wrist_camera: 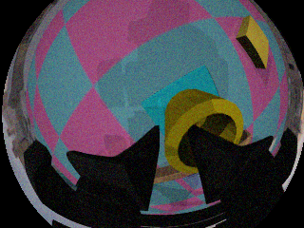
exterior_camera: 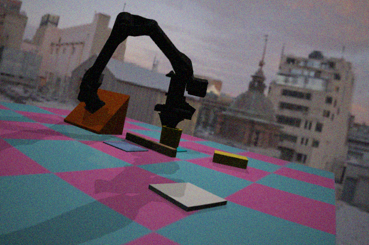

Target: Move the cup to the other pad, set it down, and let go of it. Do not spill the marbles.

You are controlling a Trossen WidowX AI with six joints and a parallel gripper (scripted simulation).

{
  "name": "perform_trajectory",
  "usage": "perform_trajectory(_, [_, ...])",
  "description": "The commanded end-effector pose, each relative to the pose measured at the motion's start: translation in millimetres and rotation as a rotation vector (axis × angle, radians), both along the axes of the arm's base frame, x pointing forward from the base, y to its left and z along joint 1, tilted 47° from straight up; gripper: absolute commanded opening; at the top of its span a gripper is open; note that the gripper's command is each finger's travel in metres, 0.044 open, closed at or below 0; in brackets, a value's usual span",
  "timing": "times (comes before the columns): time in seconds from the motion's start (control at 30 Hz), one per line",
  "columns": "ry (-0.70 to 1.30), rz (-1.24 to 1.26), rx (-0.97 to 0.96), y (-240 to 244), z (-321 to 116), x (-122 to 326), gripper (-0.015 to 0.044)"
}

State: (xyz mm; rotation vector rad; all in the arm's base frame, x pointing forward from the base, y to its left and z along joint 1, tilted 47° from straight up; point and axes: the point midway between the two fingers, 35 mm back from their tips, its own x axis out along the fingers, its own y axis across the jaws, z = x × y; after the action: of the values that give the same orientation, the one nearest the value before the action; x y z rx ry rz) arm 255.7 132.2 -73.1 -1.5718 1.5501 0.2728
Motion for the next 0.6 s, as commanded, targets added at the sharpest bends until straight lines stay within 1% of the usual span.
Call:
perform_trajectory(0.0, [-0.001, -0.001, 0.001, 1.4, 1.3, 0.1, 0.0147])
perform_trajectory(0.57, [0.003, 0.002, -0.001, 19.7, 18.3, -4.7, 0.0147])
